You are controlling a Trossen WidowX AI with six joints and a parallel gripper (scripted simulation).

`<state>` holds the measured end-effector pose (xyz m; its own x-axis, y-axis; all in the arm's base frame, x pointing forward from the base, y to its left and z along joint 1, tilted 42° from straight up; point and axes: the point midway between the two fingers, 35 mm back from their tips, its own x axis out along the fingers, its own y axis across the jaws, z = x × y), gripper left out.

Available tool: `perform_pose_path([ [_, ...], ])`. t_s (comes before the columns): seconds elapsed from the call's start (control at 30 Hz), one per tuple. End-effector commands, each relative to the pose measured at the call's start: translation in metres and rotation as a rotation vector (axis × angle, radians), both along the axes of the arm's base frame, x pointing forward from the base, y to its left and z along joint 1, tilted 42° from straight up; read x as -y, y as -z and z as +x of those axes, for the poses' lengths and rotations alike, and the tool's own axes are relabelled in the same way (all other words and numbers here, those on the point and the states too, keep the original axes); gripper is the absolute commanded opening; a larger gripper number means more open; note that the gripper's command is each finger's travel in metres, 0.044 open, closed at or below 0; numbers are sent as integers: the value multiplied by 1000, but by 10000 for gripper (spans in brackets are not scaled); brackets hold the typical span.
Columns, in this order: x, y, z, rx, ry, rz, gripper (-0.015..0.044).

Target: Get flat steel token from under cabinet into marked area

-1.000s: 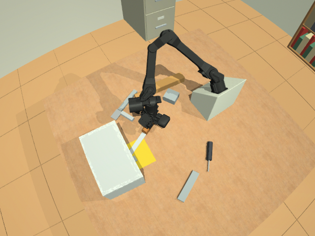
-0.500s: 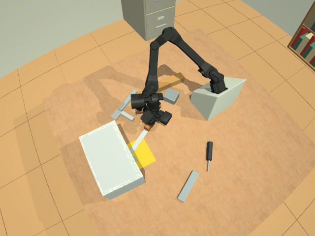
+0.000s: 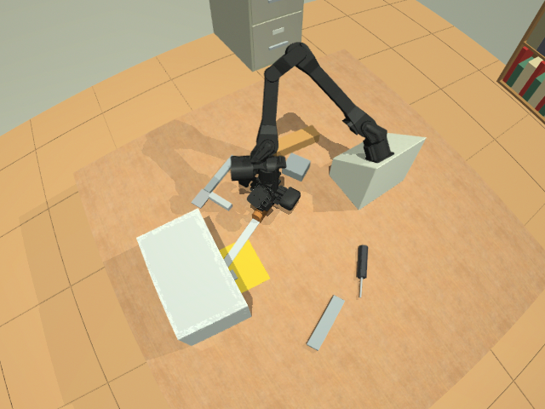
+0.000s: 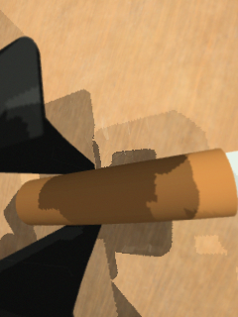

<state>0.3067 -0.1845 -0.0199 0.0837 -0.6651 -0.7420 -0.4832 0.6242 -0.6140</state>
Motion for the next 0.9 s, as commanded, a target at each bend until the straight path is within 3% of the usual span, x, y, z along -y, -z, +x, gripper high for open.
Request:
perform_pose_path([
  [0.0, 4, -1, -8, -6, 1, 0, 0],
  [0.87, 22, -14, -42, -8, 1, -2, 0],
])
